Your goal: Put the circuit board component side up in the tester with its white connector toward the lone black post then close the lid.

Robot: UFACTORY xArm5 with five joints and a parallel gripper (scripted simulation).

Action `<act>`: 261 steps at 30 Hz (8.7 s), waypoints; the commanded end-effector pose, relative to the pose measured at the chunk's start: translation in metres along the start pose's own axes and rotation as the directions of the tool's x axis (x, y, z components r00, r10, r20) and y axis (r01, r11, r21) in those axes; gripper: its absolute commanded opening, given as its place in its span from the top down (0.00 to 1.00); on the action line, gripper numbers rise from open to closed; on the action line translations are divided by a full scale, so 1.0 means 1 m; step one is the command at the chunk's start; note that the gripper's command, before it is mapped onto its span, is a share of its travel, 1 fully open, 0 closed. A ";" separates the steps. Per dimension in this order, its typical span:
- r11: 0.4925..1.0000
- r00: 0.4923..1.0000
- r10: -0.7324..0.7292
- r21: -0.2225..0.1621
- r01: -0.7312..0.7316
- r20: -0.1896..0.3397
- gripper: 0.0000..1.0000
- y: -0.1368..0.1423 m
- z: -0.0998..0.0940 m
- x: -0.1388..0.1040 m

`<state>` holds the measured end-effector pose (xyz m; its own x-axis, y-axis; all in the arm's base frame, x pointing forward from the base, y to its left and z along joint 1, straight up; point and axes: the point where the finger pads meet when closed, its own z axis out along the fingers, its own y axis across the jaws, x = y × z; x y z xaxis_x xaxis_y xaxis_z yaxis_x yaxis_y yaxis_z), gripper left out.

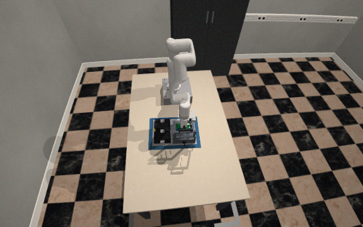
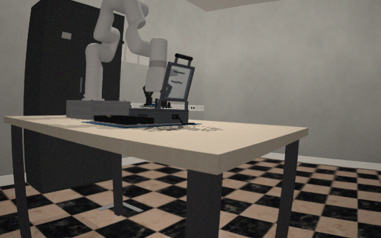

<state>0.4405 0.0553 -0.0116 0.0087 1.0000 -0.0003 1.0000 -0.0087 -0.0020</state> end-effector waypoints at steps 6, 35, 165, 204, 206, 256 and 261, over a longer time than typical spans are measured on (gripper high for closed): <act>1.000 1.000 0.000 -0.004 0.000 -0.001 0.00 0.001 -0.001 0.000; 1.000 1.000 0.000 -0.004 0.000 -0.001 0.00 0.001 -0.024 0.000; 1.000 1.000 0.000 -0.004 0.000 0.000 0.48 0.146 -0.239 0.001; 1.000 1.000 0.000 -0.004 0.000 0.000 0.48 0.146 -0.237 0.001; 1.000 1.000 0.000 -0.004 0.000 0.000 0.48 0.146 -0.237 0.001; 1.000 1.000 0.000 -0.004 0.000 0.000 0.48 0.147 -0.206 0.001; 1.000 1.000 0.000 -0.004 0.000 0.000 0.48 0.147 -0.200 0.001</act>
<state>0.5866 0.0545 0.1886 0.0087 1.0000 -0.0004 1.0000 -0.0087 -0.0035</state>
